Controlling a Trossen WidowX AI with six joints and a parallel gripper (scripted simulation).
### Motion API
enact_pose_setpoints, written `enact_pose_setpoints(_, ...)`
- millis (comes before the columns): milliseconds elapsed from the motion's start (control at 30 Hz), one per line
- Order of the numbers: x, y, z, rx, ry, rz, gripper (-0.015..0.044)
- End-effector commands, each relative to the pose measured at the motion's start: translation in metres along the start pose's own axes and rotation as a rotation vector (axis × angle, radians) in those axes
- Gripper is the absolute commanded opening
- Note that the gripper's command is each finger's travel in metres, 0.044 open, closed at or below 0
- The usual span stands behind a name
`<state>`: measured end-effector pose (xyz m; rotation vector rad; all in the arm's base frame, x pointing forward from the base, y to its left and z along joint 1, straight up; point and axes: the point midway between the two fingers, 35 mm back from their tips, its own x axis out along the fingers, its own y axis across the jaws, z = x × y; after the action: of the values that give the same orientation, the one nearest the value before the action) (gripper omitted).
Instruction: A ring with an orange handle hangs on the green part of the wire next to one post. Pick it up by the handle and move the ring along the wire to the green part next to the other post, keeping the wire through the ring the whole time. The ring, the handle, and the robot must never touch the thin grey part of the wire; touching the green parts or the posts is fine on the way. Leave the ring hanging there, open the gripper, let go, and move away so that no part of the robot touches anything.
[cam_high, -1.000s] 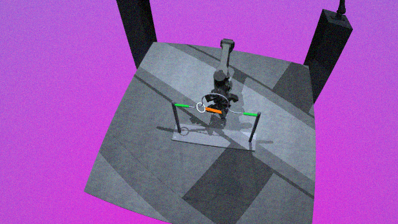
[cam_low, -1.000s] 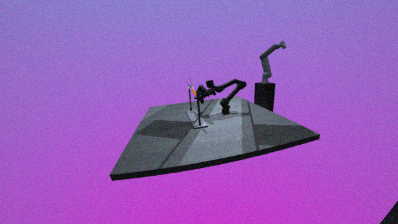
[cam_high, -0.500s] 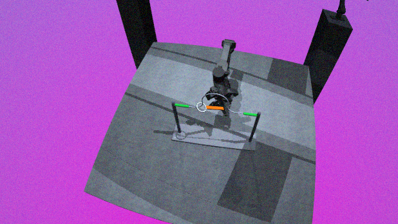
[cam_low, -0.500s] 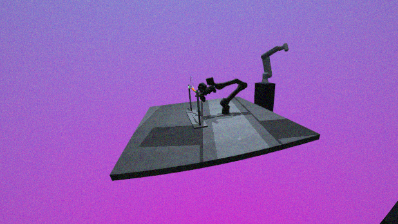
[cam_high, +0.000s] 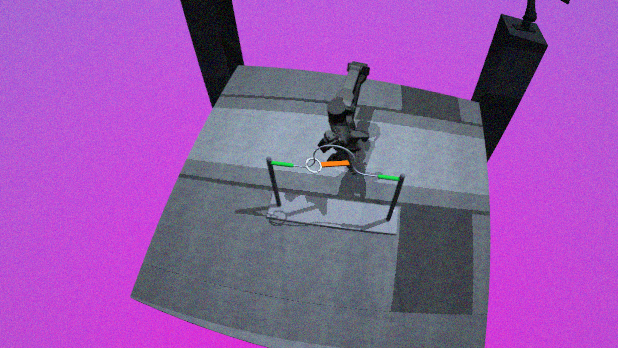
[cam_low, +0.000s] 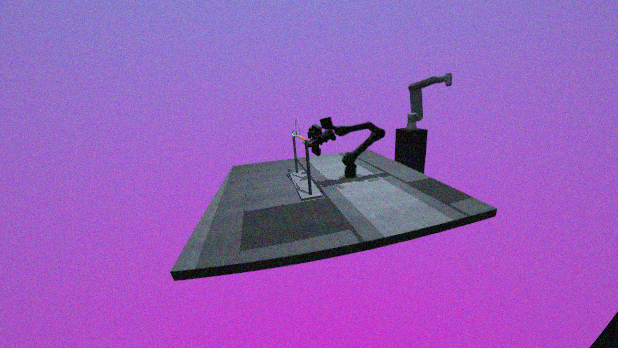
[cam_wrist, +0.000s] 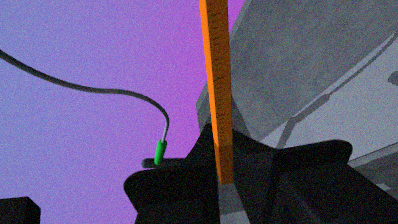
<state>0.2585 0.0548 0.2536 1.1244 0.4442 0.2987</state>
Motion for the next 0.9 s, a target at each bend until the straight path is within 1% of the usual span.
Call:
enact_pose_setpoints(0,-0.007,0.012,0.001,0.032,0.026,0.031,-0.015)
enact_pose_setpoints(200,-0.012,0.021,0.002,0.083,0.064,0.055,-0.015)
enact_pose_setpoints(867,-0.015,0.047,0.007,0.23,0.068,0.124,-0.015)
